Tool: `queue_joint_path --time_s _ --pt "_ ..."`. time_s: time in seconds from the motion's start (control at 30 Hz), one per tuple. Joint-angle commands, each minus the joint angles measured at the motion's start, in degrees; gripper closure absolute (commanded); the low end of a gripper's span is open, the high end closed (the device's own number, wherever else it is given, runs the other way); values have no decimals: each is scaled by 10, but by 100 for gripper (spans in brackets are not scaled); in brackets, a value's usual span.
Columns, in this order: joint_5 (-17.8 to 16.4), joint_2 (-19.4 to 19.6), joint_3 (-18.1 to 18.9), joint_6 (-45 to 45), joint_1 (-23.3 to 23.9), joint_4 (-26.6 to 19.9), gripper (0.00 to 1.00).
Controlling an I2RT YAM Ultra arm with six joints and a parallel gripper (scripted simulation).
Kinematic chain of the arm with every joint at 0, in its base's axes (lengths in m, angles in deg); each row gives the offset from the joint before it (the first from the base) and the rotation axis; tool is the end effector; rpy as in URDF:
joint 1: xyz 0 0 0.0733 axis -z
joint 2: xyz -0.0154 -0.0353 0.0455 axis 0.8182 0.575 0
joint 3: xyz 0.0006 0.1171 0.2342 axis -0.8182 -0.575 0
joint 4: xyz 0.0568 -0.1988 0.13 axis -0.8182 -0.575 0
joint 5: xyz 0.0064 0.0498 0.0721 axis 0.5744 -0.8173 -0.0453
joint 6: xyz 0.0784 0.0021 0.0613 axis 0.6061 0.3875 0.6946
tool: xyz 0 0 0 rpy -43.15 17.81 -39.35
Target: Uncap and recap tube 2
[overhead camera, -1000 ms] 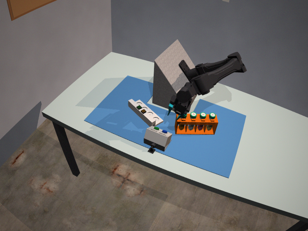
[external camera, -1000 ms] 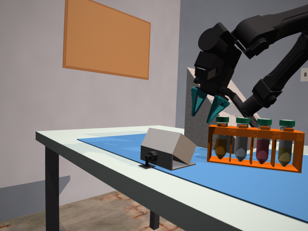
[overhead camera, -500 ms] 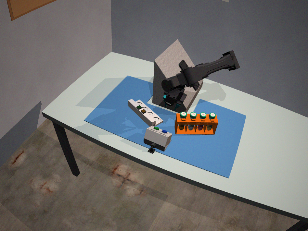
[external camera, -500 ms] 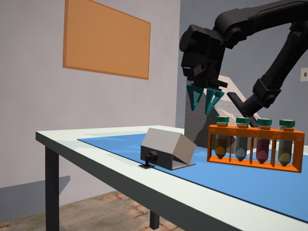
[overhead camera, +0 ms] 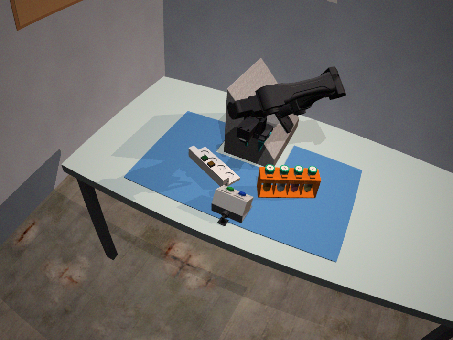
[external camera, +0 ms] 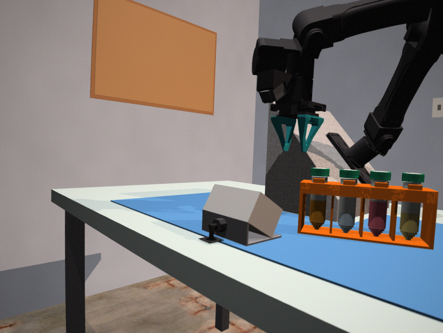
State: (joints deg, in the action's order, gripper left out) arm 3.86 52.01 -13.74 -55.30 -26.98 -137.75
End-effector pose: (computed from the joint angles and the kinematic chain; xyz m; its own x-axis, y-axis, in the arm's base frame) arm 0.2797 -0.0782 0.0899 -0.9976 0.0619 0.0313 0.0646 0.6641 0.7448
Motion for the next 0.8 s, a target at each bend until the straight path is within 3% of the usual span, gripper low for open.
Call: queue_joint_path --time_s 0.0,0.4,0.47,0.53,0.63,0.67,0.77 --pt "-8 -2 3 -12 7 -17 51" --pt "-8 -2 3 -12 7 -17 51" --pt "-15 -31 -7 103 -8 -23 51" --pt "-15 -31 -7 103 -8 -23 51" --pt "-26 -73 -18 278 -34 -32 51" --pt "-26 -73 -18 278 -33 -32 51" --pt "-33 -100 -23 393 -51 -39 51"
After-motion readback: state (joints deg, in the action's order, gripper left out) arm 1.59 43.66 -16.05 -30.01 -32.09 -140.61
